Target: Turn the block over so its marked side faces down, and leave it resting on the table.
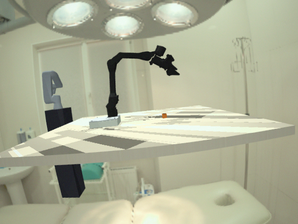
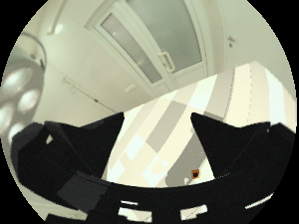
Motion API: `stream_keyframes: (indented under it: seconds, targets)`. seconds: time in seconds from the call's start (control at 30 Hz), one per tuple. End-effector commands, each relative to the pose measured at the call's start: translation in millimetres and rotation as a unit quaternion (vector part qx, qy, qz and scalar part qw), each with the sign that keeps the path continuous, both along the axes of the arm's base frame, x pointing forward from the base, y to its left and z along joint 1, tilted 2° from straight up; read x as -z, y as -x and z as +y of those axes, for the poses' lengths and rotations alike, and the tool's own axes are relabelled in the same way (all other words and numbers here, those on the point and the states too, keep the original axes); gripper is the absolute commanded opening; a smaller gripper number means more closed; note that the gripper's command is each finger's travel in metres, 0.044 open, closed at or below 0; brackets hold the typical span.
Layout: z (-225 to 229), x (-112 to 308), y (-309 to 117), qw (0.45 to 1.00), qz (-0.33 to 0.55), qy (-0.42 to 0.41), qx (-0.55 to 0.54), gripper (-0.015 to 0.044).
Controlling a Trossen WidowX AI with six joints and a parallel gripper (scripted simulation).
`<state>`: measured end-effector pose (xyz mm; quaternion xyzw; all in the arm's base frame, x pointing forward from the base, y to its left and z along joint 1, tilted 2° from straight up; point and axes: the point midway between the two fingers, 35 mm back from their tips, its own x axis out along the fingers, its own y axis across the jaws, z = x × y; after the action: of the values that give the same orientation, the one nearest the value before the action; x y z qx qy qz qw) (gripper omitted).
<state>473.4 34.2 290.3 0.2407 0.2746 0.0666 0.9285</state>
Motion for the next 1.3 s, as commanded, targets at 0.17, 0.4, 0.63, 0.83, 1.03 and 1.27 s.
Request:
stream_keyframes:
  seconds: [0.17,0.4,0.63,0.83,1.03,1.27]
  targets:
    - [-9,137,38,0.954,0.261,0.143,-0.045,0.044]
    - [-19,205,100,0.853,0.448,0.235,-0.128,0.044]
    - [-17,206,102,0.849,0.453,0.237,-0.131,0.044]
    - [-17,242,101,0.849,0.453,0.237,-0.131,0.044]
    - [-16,255,101,0.849,0.453,0.237,-0.131,0.044]
    - [-16,264,100,0.849,0.453,0.237,-0.131,0.044]
